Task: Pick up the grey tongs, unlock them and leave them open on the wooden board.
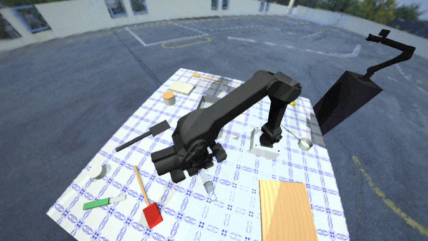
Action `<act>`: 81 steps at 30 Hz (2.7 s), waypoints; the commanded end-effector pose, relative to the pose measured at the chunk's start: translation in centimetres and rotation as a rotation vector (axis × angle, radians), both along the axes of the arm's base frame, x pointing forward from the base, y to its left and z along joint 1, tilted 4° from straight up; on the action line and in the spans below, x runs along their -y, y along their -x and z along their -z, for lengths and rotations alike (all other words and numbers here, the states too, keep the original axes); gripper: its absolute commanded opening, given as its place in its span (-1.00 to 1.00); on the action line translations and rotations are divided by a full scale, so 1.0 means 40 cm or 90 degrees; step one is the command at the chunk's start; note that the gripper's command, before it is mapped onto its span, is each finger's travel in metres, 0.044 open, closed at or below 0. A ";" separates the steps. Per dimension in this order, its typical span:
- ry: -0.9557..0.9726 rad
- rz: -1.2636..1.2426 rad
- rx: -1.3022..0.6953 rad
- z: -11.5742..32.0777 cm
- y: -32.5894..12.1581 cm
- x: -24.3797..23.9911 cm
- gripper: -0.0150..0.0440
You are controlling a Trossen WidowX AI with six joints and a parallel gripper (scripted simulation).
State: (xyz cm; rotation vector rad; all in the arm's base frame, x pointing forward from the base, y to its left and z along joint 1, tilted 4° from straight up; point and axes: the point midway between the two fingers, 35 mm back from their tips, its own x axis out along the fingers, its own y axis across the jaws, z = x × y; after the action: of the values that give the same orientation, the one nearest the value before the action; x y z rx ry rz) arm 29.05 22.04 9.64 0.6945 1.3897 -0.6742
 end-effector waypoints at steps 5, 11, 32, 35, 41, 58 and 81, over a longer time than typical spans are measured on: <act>-0.005 0.054 0.005 -0.008 0.038 -0.060 -1.00; -0.003 0.008 0.004 -0.007 0.047 -0.071 -1.00; 0.027 -0.469 -0.003 -0.002 0.160 -0.180 -1.00; 0.031 -0.554 -0.004 -0.001 0.180 -0.197 -1.00; 0.040 -0.723 -0.007 0.002 0.221 -0.230 -1.00; 0.066 -1.201 -0.012 0.010 0.350 -0.311 -1.00; 0.102 -1.841 -0.012 0.020 0.541 -0.386 -1.00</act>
State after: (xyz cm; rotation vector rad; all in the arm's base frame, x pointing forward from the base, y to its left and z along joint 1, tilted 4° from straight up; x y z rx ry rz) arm 8.26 37.10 8.69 -1.4810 0.9995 1.4082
